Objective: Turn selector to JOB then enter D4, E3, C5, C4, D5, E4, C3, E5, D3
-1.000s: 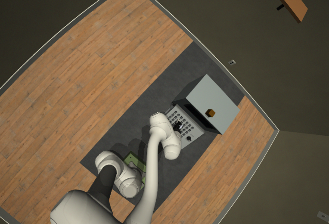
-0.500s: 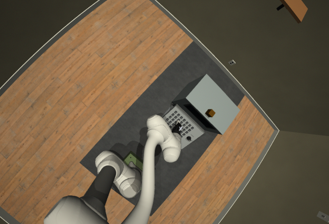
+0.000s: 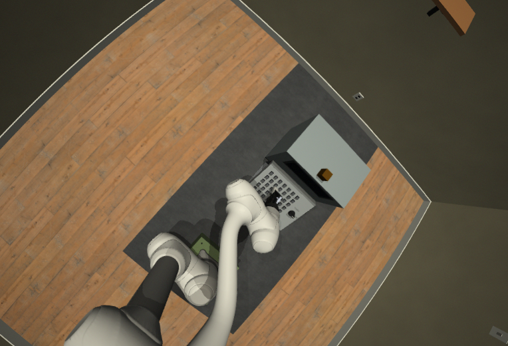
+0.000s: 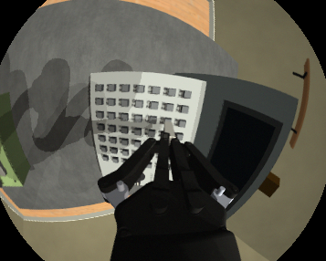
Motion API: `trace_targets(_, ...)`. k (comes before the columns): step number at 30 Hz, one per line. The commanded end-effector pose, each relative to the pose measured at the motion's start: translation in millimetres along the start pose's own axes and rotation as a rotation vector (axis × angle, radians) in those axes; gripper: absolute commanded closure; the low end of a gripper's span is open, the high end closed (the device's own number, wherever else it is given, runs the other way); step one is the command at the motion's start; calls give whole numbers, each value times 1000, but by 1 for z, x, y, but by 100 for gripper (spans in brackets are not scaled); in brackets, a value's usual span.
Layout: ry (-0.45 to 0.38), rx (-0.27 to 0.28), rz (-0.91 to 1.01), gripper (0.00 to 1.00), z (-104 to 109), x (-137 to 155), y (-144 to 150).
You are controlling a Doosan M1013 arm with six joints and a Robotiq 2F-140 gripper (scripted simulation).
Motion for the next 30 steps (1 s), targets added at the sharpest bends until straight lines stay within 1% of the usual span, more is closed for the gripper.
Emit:
trace_targets(1,1,0,1,100,0,14,-16)
trace_targets(2,1,0,1,100,0,21,-23)
trace_targets(4,1,0,1,100,0,21,-23)
trace_targets(8,1,0,1,100,0,51,-55)
trace_targets(11,1,0,1,100,0,62,-67)
trace_targets(21,1,0,1,100,-3,64,-69)
trace_targets(30,1,0,1,100,-16,64,-69)
Point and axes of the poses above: the point where the finger pads meet when closed, its own z axis back along the fingers, its own y axis across the jaws, x = y × z, the point moved 1 cm from there along z, back along the fingers, and after that the axes turned 2 degrees about z, right-handed, at the moved point
